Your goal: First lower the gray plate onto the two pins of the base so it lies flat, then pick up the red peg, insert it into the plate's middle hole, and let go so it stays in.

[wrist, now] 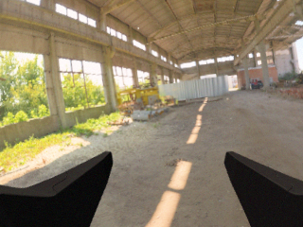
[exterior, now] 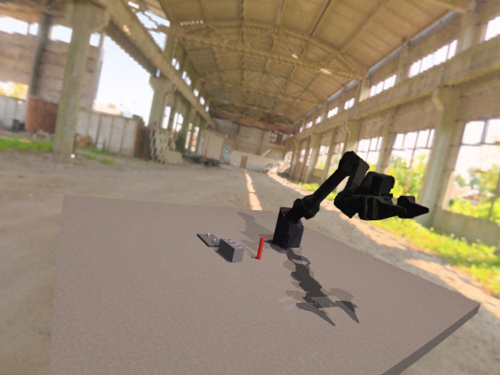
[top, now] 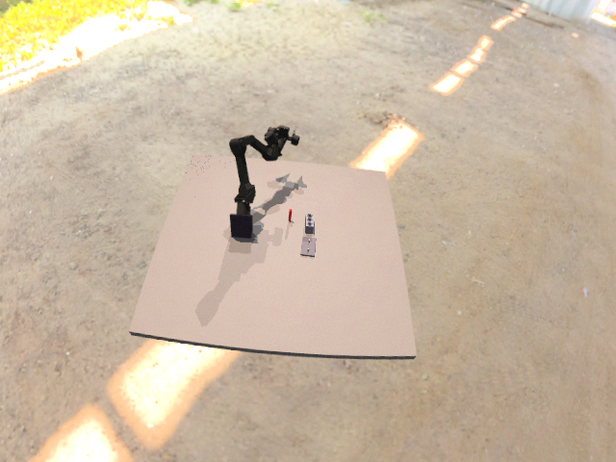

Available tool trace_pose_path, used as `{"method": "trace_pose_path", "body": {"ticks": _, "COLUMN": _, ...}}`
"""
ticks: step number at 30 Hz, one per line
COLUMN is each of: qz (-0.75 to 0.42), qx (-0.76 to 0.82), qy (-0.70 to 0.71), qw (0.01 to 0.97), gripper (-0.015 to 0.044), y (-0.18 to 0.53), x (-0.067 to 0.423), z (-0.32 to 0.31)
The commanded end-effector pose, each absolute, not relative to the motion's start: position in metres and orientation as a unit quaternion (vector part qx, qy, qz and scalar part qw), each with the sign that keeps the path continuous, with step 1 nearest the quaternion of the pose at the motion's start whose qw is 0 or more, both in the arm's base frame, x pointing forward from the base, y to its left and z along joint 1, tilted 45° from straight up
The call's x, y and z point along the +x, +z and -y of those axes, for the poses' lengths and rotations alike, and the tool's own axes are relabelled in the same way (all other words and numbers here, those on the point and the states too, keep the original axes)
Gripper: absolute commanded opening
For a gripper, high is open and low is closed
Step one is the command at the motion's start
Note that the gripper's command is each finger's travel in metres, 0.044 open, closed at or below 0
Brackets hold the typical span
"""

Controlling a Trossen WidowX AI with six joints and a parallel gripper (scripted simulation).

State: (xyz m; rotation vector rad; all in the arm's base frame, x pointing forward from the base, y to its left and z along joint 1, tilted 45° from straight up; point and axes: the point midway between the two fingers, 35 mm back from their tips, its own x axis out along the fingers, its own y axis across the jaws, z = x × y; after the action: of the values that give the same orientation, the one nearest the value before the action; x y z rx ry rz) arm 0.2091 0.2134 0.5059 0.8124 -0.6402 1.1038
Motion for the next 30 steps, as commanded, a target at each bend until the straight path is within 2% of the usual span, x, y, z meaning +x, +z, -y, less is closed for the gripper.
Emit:
{"method": "trace_pose_path", "body": {"ticks": 1, "qz": 0.290, "qx": 0.369, "qy": 0.501, "qw": 0.727, "gripper": 0.0426, "y": 0.506, "x": 0.209, "z": -0.213}}
{"method": "trace_pose_path", "body": {"ticks": 6, "qz": 0.235, "qx": 0.358, "qy": 0.486, "qw": 0.762, "gripper": 0.0440, "y": 0.488, "x": 0.242, "z": -0.222}}
{"method": "trace_pose_path", "body": {"ticks": 12, "qz": 0.072, "qx": 0.350, "qy": 0.423, "qw": 0.833, "gripper": 0.0440, "y": 0.426, "x": 0.326, "z": -0.224}}
{"method": "trace_pose_path", "body": {"ticks": 18, "qz": -0.100, "qx": 0.374, "qy": 0.332, "qw": 0.860, "gripper": 0.0440, "y": 0.348, "x": 0.393, "z": -0.198}}
{"method": "trace_pose_path", "body": {"ticks": 24, "qz": -0.267, "qx": 0.427, "qy": 0.212, "qw": 0.838, "gripper": 0.0440, "y": 0.266, "x": 0.433, "z": -0.150}}
{"method": "trace_pose_path", "body": {"ticks": 30, "qz": -0.408, "qx": 0.499, "qy": 0.075, "qw": 0.760, "gripper": 0.0440, "y": 0.192, "x": 0.439, "z": -0.092}}
